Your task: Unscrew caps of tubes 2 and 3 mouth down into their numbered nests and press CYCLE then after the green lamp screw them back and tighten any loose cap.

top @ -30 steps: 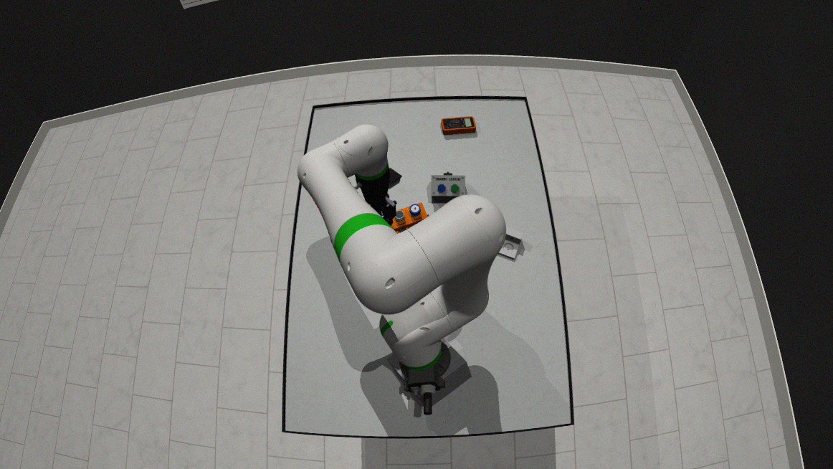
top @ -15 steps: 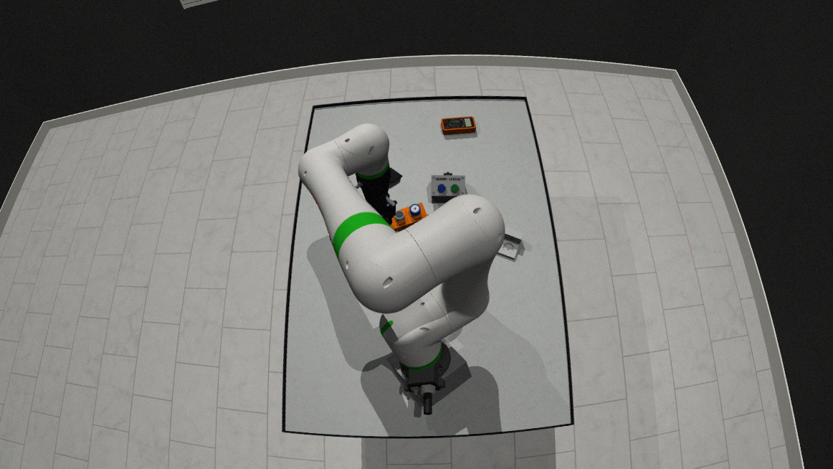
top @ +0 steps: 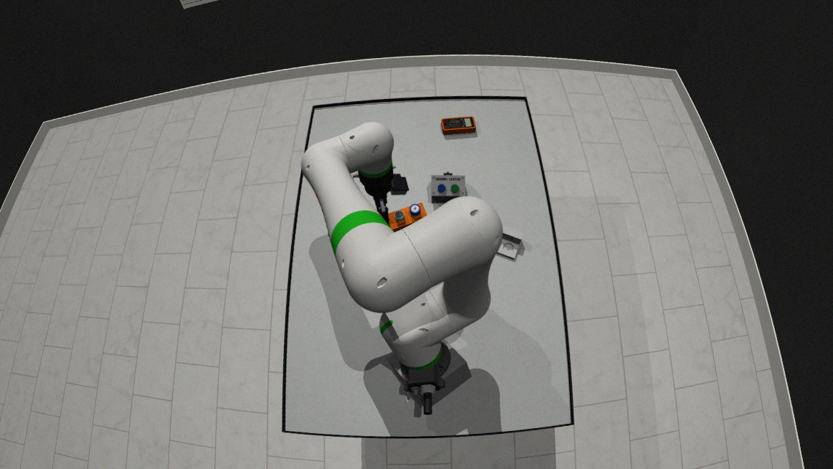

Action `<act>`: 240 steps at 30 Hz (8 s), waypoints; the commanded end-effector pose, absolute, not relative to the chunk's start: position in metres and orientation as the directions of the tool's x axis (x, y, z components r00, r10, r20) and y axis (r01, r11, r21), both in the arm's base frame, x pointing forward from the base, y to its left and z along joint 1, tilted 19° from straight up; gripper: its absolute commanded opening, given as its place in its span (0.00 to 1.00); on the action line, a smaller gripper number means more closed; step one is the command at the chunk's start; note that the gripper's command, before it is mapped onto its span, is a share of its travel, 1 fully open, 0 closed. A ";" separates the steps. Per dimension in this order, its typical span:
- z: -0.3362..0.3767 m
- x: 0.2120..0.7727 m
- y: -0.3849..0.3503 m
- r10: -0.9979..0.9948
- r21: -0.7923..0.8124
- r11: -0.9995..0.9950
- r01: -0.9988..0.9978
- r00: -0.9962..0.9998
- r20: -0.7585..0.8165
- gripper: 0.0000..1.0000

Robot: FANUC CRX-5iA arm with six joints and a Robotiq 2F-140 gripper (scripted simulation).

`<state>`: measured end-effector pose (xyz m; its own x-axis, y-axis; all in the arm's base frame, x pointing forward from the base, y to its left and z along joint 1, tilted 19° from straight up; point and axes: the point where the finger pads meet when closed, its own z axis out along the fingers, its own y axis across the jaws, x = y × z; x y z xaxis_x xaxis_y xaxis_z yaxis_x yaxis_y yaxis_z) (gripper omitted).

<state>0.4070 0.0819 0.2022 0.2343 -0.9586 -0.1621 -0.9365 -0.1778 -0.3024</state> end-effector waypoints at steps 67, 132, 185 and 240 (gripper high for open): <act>0.202 0.408 0.082 -0.686 -0.328 -0.701 -0.633 0.724 0.070 0.30; 0.202 0.408 0.082 -0.752 -0.333 -0.631 -0.701 0.658 0.037 0.41; 0.201 0.408 0.083 -0.970 -0.247 0.149 -0.957 -0.093 -0.226 0.41; 0.212 0.380 -0.066 -0.455 -0.293 -0.869 -0.398 0.876 0.161 0.36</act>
<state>0.3814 -0.0398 0.2176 0.8033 -0.5630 0.1942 -0.5094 -0.8185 -0.2657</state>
